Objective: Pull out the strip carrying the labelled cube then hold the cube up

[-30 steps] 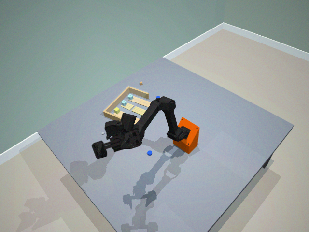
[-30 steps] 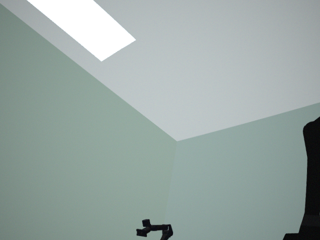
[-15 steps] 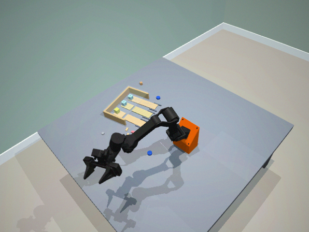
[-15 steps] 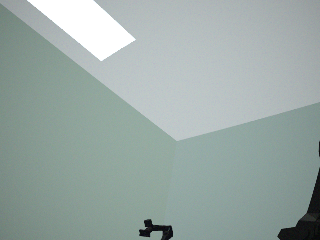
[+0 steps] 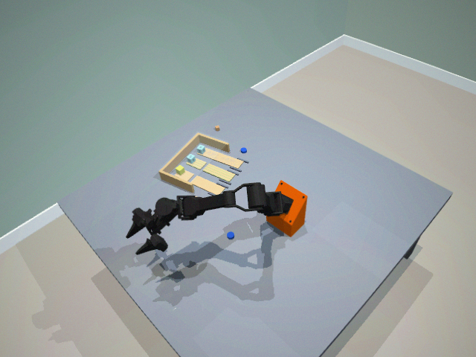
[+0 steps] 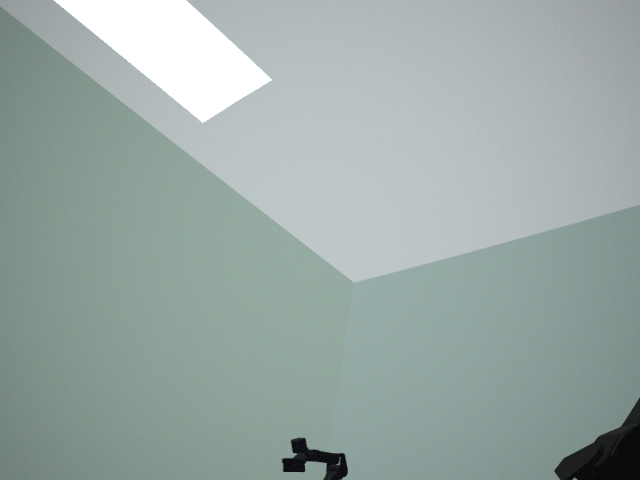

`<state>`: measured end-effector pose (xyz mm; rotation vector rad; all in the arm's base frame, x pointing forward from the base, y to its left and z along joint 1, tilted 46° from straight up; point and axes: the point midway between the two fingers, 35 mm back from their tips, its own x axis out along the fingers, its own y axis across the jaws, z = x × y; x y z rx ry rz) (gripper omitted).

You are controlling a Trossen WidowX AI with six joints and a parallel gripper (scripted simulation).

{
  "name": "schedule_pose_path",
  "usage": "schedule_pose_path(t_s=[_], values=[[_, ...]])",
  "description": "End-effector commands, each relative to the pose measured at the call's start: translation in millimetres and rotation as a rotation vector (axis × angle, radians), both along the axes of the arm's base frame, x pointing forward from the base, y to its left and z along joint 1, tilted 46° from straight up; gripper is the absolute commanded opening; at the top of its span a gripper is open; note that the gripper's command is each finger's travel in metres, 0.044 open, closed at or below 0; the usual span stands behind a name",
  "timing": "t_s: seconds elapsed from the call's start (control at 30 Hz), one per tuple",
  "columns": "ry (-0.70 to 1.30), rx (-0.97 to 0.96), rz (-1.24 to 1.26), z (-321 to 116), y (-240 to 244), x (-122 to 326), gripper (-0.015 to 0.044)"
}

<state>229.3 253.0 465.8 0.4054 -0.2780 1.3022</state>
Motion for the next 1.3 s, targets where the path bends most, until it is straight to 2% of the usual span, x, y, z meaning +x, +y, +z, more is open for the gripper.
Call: schedule_pose_path(t_s=[0.0,0.27,0.53,0.73,1.0,1.27], values=[[0.086,-0.082,-0.105,-43.0,-18.9,44.6,0.0400],[0.320,-0.210,-0.330,-139.9,-93.9,122.0,0.0400],[0.597,-0.254,-0.530,-236.8,-194.4,152.2,0.0400],[0.822,-0.221,-0.660,-305.1,-269.9,140.4,0.0400],[1.139,-0.063,-0.805,-388.6,-352.1,82.6,0.0400],[1.191,-0.021,-0.825,-401.1,-362.0,69.2,0.0400]])
